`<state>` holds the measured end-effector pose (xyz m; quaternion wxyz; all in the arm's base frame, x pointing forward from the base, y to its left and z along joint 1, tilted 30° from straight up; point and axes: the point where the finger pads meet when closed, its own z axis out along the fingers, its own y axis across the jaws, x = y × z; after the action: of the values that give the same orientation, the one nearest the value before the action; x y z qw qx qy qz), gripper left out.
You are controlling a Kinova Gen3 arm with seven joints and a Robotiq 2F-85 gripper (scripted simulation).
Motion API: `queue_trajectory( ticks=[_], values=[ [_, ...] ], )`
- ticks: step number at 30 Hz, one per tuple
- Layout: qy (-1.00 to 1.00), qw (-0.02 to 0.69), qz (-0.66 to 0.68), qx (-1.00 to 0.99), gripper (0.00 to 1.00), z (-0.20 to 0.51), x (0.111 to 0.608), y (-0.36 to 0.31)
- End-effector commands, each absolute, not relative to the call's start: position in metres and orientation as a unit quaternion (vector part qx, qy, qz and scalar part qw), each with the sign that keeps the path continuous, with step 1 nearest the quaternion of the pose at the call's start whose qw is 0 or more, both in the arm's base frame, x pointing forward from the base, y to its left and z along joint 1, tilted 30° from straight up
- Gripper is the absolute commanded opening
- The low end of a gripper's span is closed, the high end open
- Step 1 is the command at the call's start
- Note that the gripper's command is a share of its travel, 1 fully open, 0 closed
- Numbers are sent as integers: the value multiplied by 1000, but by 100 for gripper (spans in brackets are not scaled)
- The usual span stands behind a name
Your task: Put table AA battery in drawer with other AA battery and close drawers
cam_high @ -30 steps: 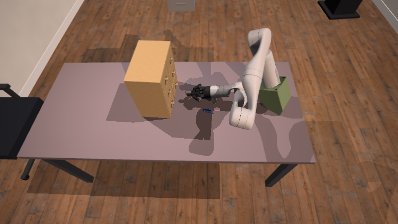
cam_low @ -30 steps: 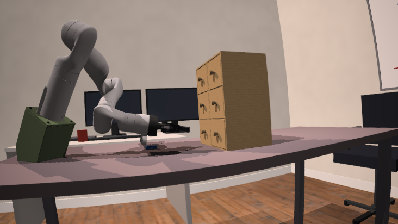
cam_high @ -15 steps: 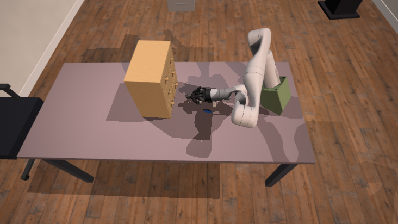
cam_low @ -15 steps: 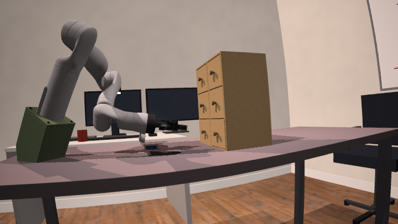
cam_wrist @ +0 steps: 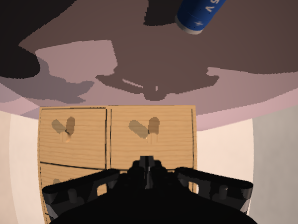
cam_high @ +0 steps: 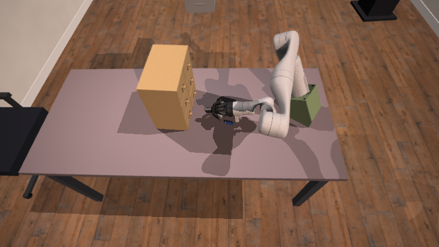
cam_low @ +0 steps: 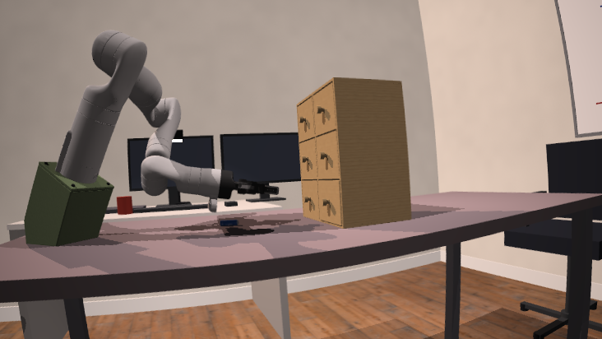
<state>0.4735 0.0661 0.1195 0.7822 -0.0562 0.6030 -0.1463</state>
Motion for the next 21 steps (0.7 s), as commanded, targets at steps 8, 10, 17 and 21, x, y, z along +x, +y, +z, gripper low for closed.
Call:
queue_trajectory(
  ticks=[8, 10, 17, 21],
  values=[
    [602, 784, -139, -54, 0, 119, 472, 95],
    [602, 784, -139, -54, 0, 118, 472, 100],
    [602, 784, -139, -54, 0, 117, 471, 112],
    [602, 784, -139, -54, 0, 116, 471, 122]
  ],
)
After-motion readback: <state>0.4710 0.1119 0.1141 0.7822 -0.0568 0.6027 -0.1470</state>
